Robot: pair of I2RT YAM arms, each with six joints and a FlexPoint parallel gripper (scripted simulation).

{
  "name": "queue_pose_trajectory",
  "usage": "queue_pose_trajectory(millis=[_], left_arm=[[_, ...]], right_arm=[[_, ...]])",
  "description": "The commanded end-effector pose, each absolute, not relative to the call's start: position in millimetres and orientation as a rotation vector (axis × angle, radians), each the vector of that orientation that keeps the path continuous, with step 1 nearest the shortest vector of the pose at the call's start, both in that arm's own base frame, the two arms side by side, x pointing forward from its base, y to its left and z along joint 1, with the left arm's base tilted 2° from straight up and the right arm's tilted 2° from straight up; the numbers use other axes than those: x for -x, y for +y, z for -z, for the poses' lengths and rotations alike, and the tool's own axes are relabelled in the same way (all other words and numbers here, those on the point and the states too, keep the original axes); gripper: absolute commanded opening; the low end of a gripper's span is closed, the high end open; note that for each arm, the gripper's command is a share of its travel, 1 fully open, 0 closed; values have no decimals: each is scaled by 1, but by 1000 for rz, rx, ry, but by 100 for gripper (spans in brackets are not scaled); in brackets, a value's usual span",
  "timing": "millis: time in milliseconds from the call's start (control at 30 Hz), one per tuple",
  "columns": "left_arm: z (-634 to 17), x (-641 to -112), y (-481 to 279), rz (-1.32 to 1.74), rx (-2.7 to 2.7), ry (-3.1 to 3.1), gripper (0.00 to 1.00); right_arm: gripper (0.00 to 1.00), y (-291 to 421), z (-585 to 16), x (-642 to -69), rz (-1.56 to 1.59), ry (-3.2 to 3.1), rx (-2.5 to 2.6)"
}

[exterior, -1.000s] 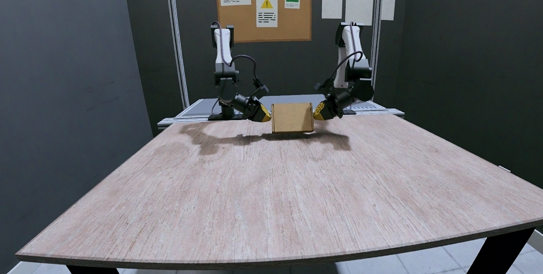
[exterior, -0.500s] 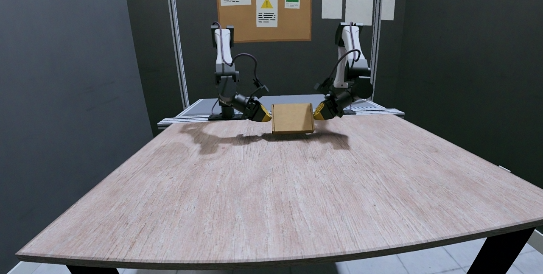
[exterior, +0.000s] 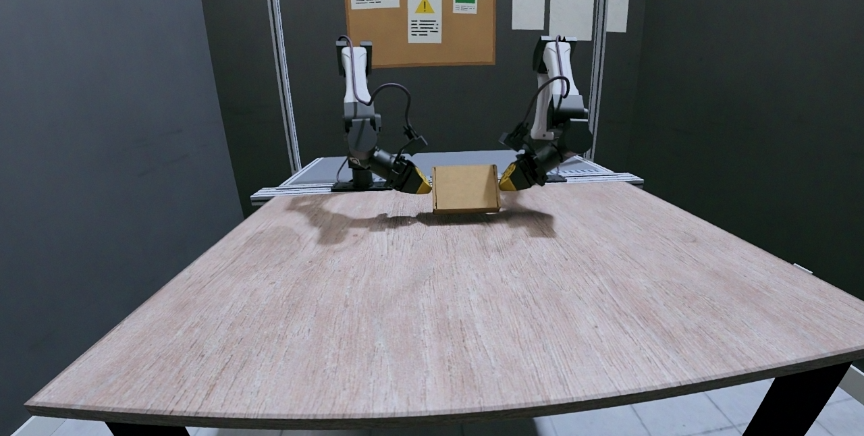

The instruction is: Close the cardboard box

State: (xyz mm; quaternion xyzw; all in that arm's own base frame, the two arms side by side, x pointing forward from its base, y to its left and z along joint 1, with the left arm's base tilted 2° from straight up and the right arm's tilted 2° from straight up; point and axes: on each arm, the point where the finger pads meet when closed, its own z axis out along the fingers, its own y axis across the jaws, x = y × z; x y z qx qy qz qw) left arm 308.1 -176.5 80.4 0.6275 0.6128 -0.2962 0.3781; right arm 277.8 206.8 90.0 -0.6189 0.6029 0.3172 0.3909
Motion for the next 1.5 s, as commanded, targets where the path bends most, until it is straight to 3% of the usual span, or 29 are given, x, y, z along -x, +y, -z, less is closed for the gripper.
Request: queue_pose_trajectory(millis=[0,1467], left_arm=[[-93,-306,-188,727,-1626,1467,0],[-94,-312,-188,543,-1655,1317,0]], right_arm=[[0,216,-103,-275,-771,1427,1594],[0,217,-103,-281,-584,1283,1617]])
